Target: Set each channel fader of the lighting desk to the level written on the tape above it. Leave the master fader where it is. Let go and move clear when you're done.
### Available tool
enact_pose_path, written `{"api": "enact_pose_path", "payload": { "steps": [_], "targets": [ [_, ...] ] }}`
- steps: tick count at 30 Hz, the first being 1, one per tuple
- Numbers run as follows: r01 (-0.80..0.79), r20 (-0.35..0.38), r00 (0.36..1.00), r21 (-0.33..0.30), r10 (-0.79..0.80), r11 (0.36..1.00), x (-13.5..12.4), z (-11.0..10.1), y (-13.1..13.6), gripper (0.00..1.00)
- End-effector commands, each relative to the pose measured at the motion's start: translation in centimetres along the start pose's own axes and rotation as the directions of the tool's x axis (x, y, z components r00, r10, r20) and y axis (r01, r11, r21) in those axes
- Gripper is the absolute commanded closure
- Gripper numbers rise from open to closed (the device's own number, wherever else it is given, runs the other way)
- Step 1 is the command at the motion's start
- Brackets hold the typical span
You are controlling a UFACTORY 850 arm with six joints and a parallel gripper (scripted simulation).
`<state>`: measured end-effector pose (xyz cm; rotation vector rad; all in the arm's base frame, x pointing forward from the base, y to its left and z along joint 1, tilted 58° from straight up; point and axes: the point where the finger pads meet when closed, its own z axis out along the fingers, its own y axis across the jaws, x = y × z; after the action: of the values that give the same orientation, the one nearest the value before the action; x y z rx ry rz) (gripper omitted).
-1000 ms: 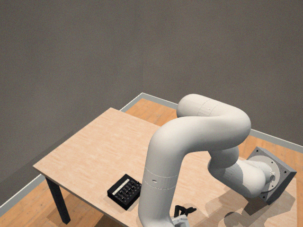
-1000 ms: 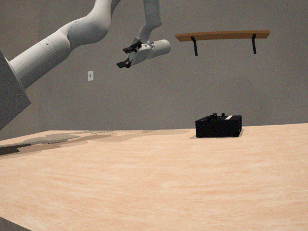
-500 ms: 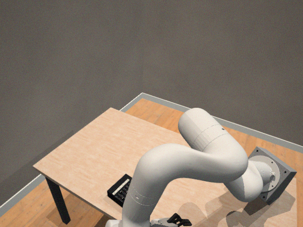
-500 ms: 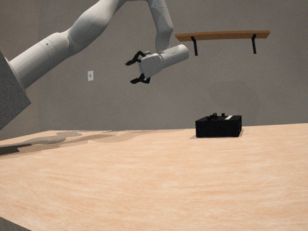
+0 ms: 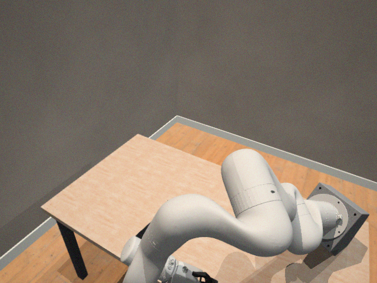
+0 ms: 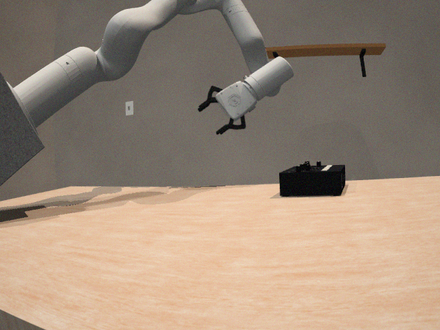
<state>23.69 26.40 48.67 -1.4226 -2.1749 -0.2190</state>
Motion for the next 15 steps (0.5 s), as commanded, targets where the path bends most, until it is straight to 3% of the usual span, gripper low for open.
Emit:
{"api": "enact_pose_path", "payload": {
  "steps": [1,2,5,6,8,9,10,13,14,15],
  "targets": [
    [-0.242,-0.119,0.965,-0.075,0.232,0.967,-0.8,-1.0,2.7,0.0],
    [-0.288,-0.146,0.951,-0.085,0.274,0.954,-2.3,-2.6,5.4,0.0],
    [-0.417,-0.219,0.895,-0.108,0.388,0.902,-2.3,-2.6,5.4,0.0],
    [-0.459,-0.247,0.872,-0.111,0.423,0.881,-4.3,-4.4,8.0,0.0],
    [-0.459,-0.247,0.872,-0.111,0.423,0.881,-4.3,-4.4,8.0,0.0],
    [-0.576,-0.321,0.793,-0.118,0.517,0.809,-4.3,-4.4,8.0,0.0],
    [-0.604,-0.344,0.769,-0.116,0.538,0.789,-6.5,-6.3,10.2,0.0],
    [-0.691,-0.406,0.687,-0.11,0.602,0.715,-6.5,-6.3,10.2,0.0],
    [-0.725,-0.436,0.648,-0.103,0.624,0.681,-9.0,-8.2,12.1,0.0],
    [-0.759,-0.462,0.607,-0.095,0.646,0.645,-9.0,-8.2,12.1,0.0]
  ]
}}
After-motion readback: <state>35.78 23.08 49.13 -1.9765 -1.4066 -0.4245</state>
